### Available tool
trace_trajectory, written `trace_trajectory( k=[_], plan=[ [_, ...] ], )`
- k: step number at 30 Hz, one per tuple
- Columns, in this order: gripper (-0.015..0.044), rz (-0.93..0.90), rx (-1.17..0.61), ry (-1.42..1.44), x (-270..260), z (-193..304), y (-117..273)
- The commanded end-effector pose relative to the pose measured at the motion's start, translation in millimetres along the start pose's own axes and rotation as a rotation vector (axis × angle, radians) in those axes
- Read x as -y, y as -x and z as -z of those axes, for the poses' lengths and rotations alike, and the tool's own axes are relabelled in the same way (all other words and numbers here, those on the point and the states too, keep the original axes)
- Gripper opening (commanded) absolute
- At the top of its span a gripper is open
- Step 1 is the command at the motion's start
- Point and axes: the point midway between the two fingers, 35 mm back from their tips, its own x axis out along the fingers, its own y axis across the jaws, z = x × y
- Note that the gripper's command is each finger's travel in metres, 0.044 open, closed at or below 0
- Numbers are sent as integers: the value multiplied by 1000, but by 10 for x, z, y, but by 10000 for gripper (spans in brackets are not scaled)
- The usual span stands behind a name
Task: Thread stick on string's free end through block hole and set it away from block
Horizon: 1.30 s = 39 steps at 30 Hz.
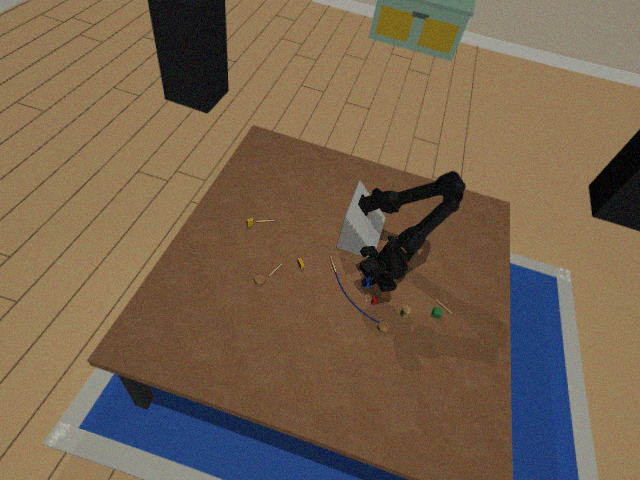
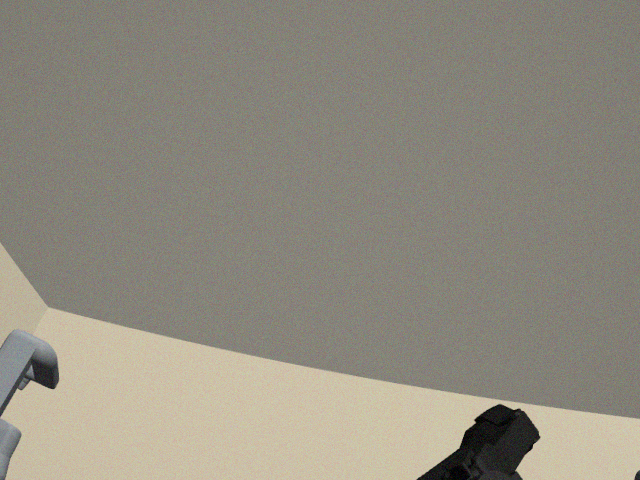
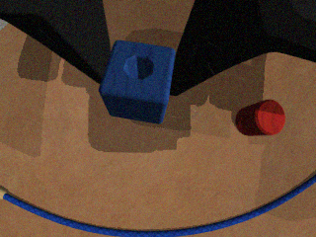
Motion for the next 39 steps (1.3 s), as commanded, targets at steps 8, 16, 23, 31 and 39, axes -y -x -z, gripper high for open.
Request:
trace_trajectory(
  k=[8,16,23,31,39],
  plan=[
    [0,-4,164,-2,2,116,-13],
    [0,-11,273,-5,-3,186,-24],
    [0,-5,376,-7,-1,248,-45],
    [0,-11,452,-8,-5,297,-49],
    [0,4,540,-17,6,336,-77]
  ],
)
